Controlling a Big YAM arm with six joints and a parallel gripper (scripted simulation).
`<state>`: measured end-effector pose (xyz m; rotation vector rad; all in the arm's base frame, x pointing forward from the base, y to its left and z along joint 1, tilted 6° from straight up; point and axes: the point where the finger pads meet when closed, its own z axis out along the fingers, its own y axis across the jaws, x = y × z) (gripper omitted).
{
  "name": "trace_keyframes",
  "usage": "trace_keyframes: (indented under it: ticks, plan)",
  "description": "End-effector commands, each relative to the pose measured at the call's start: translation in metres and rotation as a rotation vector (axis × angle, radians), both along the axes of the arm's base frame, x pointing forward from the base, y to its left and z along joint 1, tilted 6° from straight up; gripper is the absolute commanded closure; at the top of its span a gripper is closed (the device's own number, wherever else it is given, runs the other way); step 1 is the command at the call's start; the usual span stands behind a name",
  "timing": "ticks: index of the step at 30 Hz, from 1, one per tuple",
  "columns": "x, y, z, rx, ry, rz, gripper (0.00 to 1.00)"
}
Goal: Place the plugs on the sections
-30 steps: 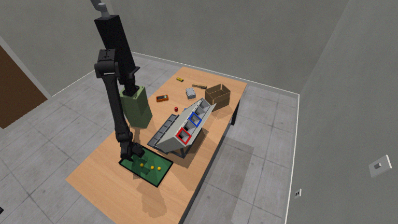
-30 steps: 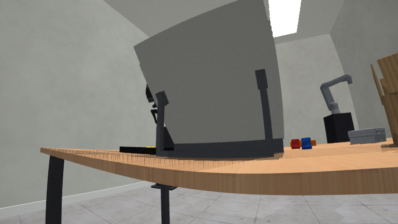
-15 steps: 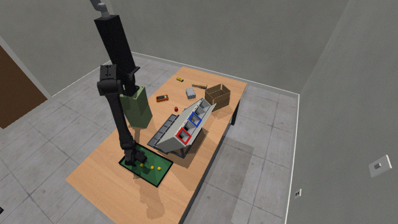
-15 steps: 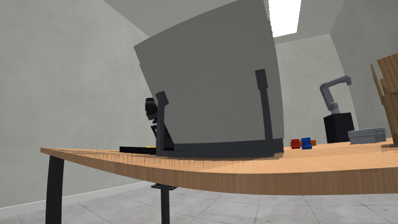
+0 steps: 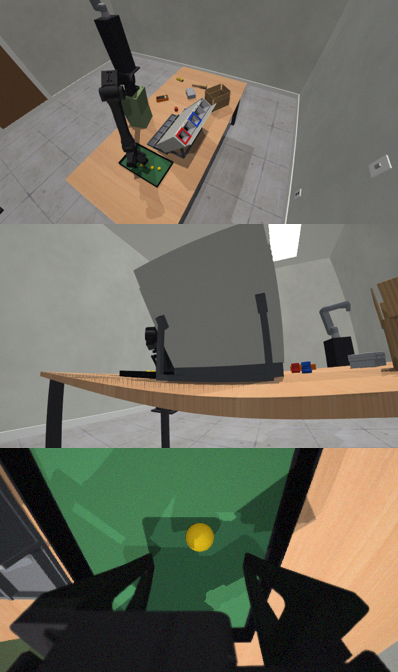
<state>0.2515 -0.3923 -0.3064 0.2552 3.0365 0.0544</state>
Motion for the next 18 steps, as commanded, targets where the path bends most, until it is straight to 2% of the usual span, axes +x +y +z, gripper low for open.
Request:
trace_keyframes:
  ticks: [1,18]
  plan:
    - [0.0132,-0.0094,0.0049,-0.027,-0.02,0.005,0.2]
    - [0.0128,-0.0088,0.0033,-0.014,-0.01,0.0,0.2]
